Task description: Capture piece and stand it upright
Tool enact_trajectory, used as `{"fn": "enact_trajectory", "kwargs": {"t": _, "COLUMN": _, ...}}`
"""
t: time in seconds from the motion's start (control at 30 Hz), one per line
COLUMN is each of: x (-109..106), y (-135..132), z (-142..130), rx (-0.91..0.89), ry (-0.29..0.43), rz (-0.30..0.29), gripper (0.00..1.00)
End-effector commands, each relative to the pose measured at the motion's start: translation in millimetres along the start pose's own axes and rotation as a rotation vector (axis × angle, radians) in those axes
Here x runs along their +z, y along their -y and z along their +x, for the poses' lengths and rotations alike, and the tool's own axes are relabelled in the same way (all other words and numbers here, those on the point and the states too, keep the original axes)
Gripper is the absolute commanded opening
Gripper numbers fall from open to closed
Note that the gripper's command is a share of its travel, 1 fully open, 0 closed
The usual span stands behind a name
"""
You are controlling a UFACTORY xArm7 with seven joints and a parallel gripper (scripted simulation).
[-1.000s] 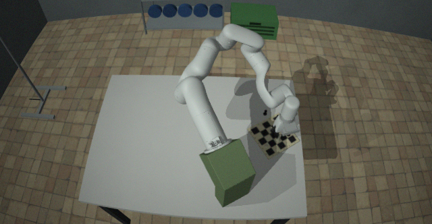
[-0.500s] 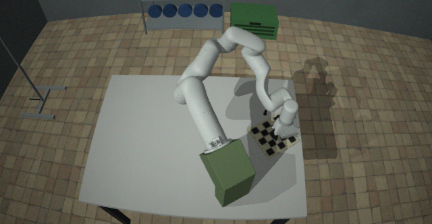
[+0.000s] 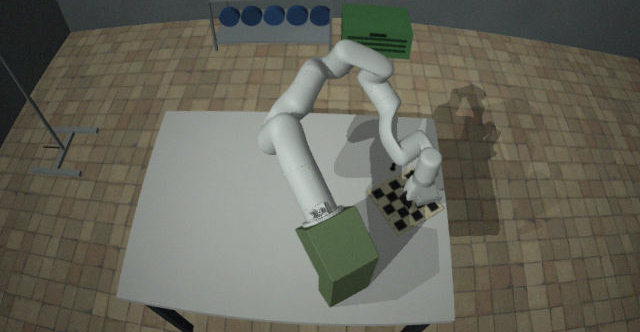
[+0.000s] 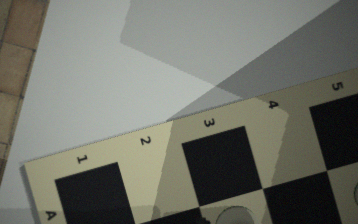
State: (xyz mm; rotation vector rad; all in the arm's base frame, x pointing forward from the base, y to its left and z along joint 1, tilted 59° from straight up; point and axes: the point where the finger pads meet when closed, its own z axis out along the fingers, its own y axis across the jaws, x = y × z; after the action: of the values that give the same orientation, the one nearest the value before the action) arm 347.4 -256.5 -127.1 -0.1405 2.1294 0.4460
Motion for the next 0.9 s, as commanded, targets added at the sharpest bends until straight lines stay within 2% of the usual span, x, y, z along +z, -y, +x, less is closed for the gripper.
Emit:
{"fn": "enact_trajectory", "kwargs": {"t": 0.0, "x": -2.0, "y": 1.6, "z": 0.8, "rx": 0.000, "ry": -0.002, "rz": 0.004, "gripper": 0.43}}
{"fn": "enact_trajectory", "kwargs": {"t": 0.63, "x": -2.0, "y": 1.6, "z": 0.8, "rx": 0.000, "ry": -0.002, "rz": 0.004, "gripper": 0.43}}
{"fn": "enact_trajectory", "kwargs": {"t": 0.67, "x": -2.0, "y": 1.6, "z": 0.8, "rx": 0.000, "ry": -0.002, "rz": 0.004, "gripper": 0.00}}
{"fn": "enact_trajectory", "kwargs": {"t": 0.87, "x": -2.0, "y": 1.6, "z": 0.8, "rx": 0.000, "ry": -0.002, "rz": 0.004, "gripper": 0.00}}
